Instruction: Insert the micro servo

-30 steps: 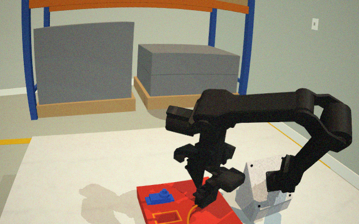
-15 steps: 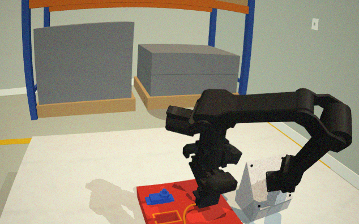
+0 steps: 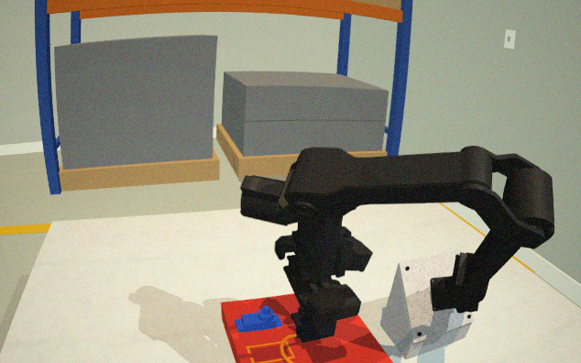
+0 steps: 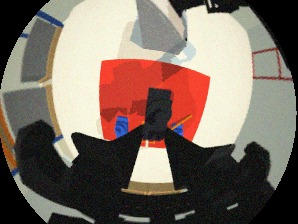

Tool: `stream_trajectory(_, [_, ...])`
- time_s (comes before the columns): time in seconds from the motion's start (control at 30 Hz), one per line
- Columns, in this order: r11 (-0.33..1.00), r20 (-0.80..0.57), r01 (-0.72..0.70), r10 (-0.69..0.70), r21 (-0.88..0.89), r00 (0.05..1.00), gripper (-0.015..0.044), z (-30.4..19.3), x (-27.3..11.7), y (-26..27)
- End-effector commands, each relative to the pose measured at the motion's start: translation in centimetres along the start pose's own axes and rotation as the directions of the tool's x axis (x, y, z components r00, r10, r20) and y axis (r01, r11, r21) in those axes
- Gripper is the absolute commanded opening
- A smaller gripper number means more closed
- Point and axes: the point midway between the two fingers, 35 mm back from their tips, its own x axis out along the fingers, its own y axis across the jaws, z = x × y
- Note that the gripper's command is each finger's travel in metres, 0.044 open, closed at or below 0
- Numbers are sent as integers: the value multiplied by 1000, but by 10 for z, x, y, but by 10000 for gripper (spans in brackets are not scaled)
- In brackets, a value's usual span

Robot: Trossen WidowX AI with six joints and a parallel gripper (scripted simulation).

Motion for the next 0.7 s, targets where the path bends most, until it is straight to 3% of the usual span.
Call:
stream_trajectory(0.0, [1000, -9, 2, -2, 6, 1000, 0, -18, -2, 1])
stream_trajectory(0.67, [1000, -11, 2, -2, 4, 1000, 0, -74, -2, 0])
